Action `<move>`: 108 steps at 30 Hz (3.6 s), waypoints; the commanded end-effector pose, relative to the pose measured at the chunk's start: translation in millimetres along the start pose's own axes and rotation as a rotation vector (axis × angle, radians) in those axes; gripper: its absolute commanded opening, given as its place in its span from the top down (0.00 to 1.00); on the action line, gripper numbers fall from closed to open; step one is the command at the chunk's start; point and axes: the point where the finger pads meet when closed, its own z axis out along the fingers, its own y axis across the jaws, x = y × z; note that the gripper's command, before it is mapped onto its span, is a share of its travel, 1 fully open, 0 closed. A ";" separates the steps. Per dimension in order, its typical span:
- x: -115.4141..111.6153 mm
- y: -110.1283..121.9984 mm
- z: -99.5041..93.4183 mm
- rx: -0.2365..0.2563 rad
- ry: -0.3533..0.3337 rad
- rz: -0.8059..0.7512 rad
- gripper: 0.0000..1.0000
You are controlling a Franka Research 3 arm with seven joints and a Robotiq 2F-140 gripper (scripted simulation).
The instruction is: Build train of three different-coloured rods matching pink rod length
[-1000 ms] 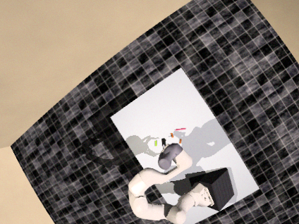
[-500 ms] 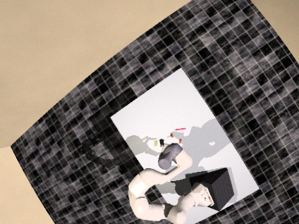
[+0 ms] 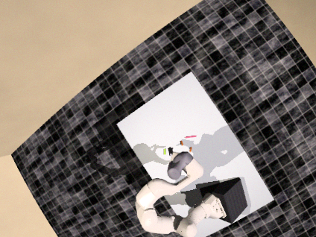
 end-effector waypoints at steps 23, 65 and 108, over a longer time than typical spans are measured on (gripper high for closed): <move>0.4 0.2 0.1 0.001 0.003 -0.023 0.00; 0.4 -0.1 0.2 0.000 0.003 -0.045 0.00; 0.9 -10.9 2.8 -0.010 -0.004 -0.863 0.00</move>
